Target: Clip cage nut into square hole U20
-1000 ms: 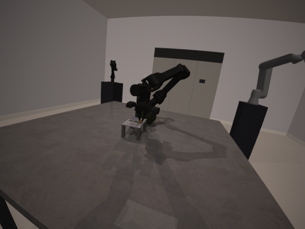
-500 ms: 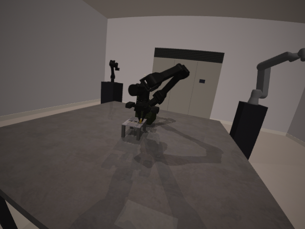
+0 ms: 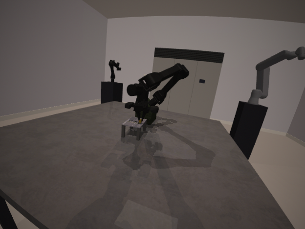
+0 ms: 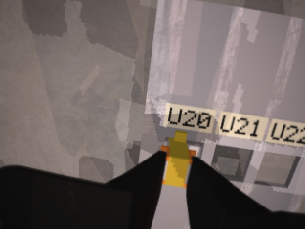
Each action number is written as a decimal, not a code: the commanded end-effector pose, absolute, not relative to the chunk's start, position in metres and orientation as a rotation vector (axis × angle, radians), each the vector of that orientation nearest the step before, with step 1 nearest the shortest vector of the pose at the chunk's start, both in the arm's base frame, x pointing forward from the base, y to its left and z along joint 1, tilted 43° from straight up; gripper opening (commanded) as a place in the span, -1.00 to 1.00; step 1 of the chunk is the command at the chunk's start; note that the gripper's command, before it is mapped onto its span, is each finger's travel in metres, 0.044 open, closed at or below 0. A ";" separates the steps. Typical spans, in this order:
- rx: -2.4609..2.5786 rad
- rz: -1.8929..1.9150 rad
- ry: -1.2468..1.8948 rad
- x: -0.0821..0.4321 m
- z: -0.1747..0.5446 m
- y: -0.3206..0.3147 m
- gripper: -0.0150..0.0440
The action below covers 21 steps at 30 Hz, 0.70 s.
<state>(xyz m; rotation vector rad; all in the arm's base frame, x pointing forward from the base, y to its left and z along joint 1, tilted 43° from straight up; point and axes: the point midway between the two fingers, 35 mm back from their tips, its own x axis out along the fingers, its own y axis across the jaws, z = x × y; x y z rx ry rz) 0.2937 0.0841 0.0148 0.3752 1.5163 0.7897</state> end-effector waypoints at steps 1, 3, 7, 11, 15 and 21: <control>0.379 0.797 1.513 0.295 0.015 0.084 -0.37; 0.379 0.798 1.513 0.295 0.014 0.084 -0.37; 0.380 0.798 1.513 0.295 0.014 0.083 -0.37; 0.380 0.798 1.513 0.295 0.013 0.083 -0.37; 0.380 0.798 1.513 0.295 0.013 0.082 -0.37; 0.380 0.798 1.513 0.295 0.012 0.082 -0.37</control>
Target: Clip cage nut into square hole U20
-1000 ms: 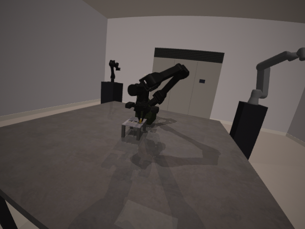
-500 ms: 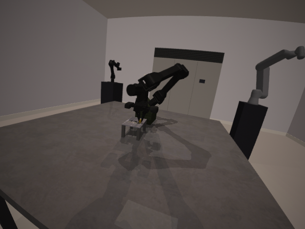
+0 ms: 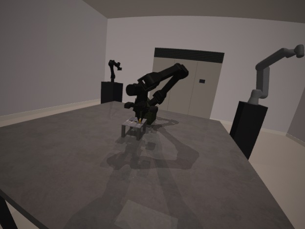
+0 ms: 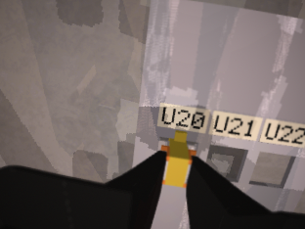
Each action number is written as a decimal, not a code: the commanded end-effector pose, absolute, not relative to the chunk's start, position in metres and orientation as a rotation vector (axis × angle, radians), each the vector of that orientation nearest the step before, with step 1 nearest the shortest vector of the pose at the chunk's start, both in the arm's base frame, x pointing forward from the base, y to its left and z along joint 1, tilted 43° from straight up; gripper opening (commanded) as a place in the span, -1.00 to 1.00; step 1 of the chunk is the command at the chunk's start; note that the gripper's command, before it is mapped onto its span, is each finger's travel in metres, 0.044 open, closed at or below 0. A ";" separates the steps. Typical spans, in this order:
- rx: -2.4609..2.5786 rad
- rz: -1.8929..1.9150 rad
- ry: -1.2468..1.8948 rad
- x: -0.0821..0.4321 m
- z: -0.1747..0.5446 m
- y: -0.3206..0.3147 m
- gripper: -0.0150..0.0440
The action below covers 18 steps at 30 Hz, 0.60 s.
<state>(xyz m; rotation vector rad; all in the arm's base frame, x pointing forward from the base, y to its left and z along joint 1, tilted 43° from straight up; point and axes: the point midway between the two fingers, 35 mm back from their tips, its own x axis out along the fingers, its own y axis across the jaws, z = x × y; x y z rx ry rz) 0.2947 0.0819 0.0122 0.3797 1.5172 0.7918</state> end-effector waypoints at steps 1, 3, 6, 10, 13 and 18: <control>0.380 0.798 1.513 0.295 0.012 0.082 -0.37; 0.380 0.798 1.513 0.295 0.012 0.082 -0.37; 0.380 0.792 1.517 0.295 0.012 0.082 -0.19; 0.380 0.792 1.517 0.295 0.012 0.082 0.16; 0.380 0.792 1.517 0.295 0.012 0.082 0.43; 0.380 0.792 1.517 0.295 0.012 0.082 0.88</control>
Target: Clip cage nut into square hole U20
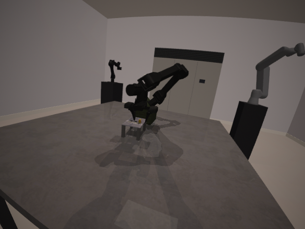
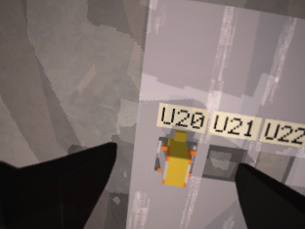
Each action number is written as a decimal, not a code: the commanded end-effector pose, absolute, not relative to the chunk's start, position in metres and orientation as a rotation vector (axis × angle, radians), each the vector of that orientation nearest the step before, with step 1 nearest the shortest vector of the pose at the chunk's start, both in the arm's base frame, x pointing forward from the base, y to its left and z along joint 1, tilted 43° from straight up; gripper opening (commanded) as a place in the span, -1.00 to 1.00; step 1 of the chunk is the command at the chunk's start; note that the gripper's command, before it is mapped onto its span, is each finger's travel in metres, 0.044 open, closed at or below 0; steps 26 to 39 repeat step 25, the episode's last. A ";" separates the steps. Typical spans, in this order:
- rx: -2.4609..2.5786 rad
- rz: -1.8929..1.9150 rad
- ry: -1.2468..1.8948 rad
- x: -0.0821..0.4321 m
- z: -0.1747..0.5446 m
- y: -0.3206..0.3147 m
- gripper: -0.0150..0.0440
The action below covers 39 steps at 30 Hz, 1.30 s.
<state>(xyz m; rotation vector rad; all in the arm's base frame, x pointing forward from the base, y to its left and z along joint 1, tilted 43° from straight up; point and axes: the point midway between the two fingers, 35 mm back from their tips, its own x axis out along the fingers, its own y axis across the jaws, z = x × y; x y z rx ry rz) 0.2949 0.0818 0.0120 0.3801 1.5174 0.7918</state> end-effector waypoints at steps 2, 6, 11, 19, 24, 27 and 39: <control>0.380 0.792 1.517 0.295 0.012 0.082 1.00; 0.381 0.791 1.512 0.297 0.020 0.074 1.00; 0.386 0.790 1.494 0.299 0.048 0.047 1.00; 0.386 0.790 1.494 0.299 0.048 0.047 1.00; 0.386 0.790 1.494 0.299 0.048 0.047 1.00; 0.386 0.790 1.494 0.299 0.048 0.047 1.00; 0.386 0.790 1.494 0.299 0.048 0.047 1.00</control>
